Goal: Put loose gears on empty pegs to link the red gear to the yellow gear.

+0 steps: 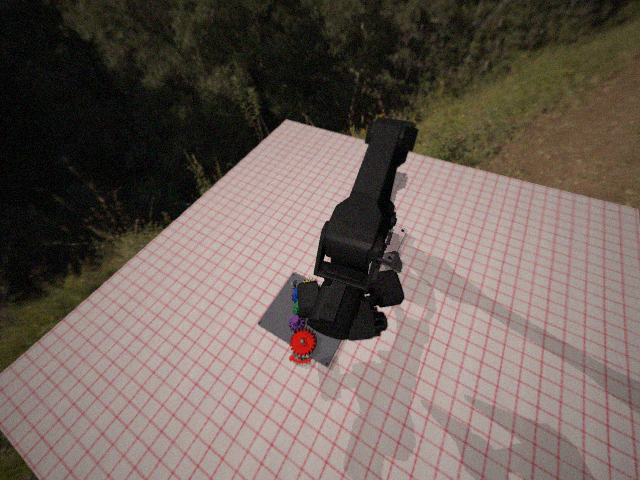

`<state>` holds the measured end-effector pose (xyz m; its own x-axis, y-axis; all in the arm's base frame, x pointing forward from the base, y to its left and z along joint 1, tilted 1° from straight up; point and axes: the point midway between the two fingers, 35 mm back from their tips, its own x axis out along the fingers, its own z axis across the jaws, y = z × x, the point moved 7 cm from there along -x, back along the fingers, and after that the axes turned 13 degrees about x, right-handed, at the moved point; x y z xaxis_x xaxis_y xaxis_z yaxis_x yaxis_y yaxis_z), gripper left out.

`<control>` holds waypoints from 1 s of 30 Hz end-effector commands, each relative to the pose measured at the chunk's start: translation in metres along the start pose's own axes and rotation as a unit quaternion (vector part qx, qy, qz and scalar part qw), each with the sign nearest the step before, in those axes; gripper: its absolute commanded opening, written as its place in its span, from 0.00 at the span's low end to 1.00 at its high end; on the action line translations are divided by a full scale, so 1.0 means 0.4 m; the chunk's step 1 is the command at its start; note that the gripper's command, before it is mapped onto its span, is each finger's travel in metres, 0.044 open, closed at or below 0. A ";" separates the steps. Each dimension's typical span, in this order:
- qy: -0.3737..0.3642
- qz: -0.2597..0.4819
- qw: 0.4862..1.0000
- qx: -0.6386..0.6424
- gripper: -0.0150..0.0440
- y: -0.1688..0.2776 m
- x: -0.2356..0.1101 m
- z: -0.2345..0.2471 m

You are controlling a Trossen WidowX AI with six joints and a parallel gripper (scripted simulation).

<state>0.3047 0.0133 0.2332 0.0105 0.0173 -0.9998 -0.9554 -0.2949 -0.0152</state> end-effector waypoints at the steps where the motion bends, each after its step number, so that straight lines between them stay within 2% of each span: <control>1: -0.007 -0.001 1.000 -0.004 1.00 -0.024 -0.014 0.109; 6: -0.008 -0.001 1.000 0.000 1.00 -0.027 -0.035 0.295; 13: -0.008 -0.001 1.000 0.009 1.00 0.036 -0.065 0.523; 30: -0.008 -0.001 1.000 0.009 1.00 0.038 -0.066 0.529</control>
<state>0.2273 0.2102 0.2614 0.0063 0.0328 -0.9994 -0.9592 -0.2823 -0.0153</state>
